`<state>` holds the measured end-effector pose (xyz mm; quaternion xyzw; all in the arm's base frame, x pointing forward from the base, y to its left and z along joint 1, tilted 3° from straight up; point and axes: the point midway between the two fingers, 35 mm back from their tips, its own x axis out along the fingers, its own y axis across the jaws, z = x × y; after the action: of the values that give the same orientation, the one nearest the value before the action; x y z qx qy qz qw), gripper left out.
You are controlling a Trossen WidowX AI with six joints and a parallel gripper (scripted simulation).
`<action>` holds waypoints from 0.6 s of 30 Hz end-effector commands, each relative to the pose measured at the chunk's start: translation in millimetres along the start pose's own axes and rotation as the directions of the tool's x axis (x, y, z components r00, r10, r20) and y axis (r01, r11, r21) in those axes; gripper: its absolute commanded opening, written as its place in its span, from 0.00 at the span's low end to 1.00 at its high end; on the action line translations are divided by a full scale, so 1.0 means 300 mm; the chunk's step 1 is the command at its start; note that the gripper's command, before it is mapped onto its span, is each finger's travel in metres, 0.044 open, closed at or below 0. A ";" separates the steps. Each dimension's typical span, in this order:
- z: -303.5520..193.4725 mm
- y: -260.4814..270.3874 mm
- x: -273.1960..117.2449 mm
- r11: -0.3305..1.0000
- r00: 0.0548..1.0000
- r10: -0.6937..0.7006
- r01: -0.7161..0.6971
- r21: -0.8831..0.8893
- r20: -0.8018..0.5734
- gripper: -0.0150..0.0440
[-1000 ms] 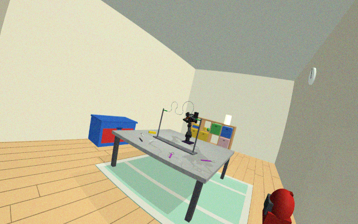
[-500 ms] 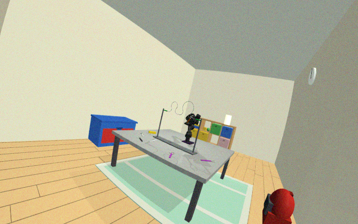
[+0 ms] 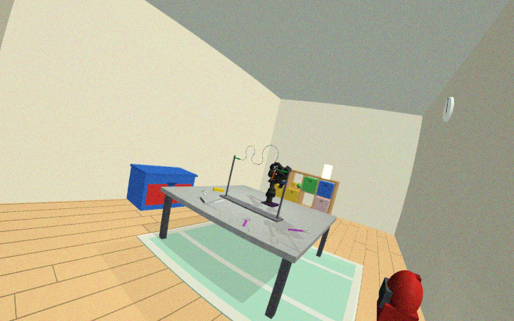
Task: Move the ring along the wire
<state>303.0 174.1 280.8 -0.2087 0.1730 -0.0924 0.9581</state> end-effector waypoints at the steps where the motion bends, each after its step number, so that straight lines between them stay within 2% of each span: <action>1: 0.001 0.053 -0.006 0.997 0.999 0.039 -0.038 0.071 -0.011 0.00; 18: 0.028 0.182 -0.037 0.956 0.991 0.133 -0.123 0.267 -0.021 0.00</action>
<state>301.8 218.6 270.0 -0.0819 0.1868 -0.0625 0.9770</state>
